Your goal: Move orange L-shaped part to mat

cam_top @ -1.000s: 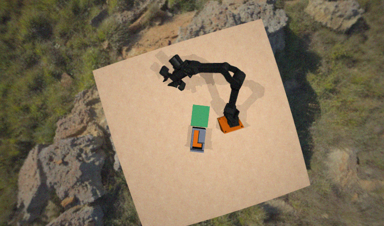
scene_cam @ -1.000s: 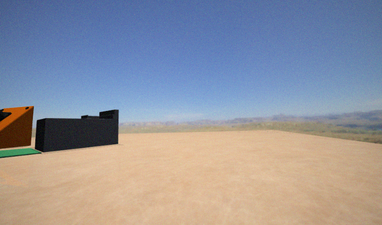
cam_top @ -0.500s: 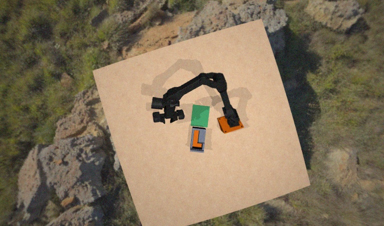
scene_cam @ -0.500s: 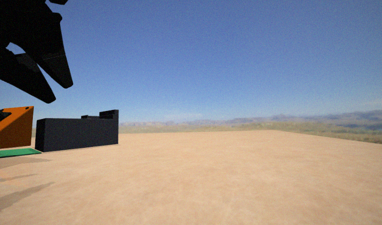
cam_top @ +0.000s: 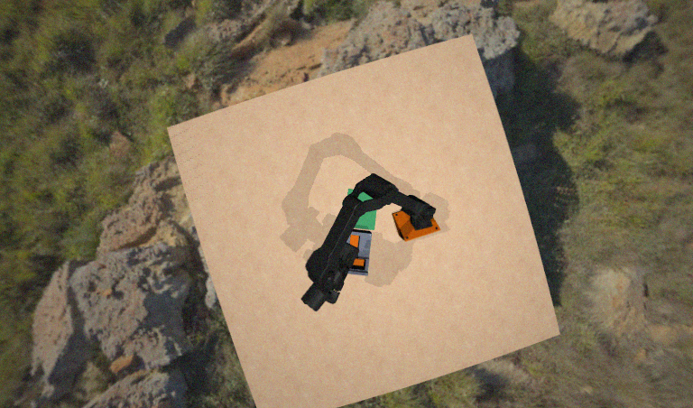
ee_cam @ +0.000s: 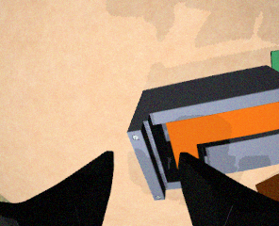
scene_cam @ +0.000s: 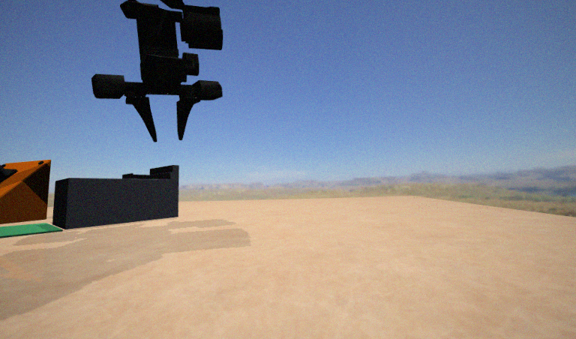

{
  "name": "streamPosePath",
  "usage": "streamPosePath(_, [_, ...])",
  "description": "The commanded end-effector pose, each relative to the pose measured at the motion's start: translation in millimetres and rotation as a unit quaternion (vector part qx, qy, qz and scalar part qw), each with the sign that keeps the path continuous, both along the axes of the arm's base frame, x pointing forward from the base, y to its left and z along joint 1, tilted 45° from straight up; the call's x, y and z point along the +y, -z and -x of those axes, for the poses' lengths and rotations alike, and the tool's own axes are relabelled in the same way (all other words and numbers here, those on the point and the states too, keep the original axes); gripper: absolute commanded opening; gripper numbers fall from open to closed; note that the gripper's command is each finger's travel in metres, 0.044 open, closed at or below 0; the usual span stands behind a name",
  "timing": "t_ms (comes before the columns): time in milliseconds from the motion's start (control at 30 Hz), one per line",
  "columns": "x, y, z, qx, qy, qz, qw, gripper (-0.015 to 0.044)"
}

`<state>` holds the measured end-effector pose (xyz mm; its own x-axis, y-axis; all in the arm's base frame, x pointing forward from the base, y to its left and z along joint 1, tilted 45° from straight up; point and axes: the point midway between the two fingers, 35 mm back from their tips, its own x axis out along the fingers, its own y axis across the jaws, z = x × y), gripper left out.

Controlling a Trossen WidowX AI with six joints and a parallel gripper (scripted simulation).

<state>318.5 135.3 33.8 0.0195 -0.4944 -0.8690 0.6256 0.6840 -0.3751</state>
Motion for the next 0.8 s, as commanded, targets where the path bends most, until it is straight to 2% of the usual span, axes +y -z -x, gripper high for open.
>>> streamPosePath(0, [33,15,36,0.062,-0.118,0.112,0.985,0.0180])
streamPosePath(333, [36,18,41,0.069,-0.136,0.129,0.980,0.0180])
streamPosePath(600, [-12,68,35,0.068,-0.136,0.130,0.980,0.0180])
streamPosePath(767, [-14,69,36,0.068,-0.136,0.130,0.980,0.0180])
